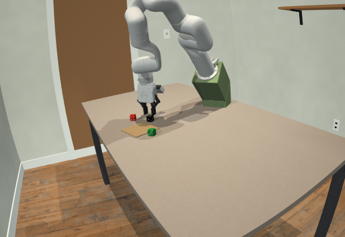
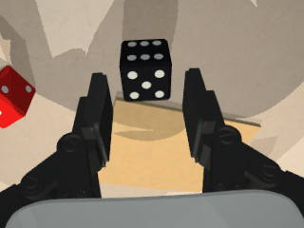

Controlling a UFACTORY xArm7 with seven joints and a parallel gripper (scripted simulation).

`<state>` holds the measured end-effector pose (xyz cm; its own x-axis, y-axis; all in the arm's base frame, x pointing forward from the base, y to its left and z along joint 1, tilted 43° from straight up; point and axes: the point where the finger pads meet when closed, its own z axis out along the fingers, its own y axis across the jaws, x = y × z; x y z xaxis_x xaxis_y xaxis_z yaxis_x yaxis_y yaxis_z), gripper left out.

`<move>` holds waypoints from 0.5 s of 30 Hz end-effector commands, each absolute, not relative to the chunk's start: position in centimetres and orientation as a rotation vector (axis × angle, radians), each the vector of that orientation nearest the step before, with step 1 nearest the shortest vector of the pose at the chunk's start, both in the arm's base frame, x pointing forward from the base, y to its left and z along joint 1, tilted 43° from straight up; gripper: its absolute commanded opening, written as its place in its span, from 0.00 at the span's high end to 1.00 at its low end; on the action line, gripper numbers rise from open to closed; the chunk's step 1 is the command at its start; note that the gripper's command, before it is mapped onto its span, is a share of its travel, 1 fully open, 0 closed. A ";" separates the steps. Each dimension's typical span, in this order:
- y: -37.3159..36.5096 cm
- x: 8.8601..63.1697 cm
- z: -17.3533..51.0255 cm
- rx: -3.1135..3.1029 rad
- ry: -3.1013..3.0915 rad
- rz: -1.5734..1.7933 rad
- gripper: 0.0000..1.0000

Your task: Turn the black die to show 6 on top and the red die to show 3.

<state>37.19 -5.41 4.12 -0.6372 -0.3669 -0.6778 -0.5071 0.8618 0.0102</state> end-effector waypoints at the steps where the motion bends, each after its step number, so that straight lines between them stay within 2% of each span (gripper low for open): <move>1: -5.5 37.2 4.2 -0.627 2.329 0.258 0.53; 15: -5.2 37.7 3.6 -0.627 2.329 0.258 0.53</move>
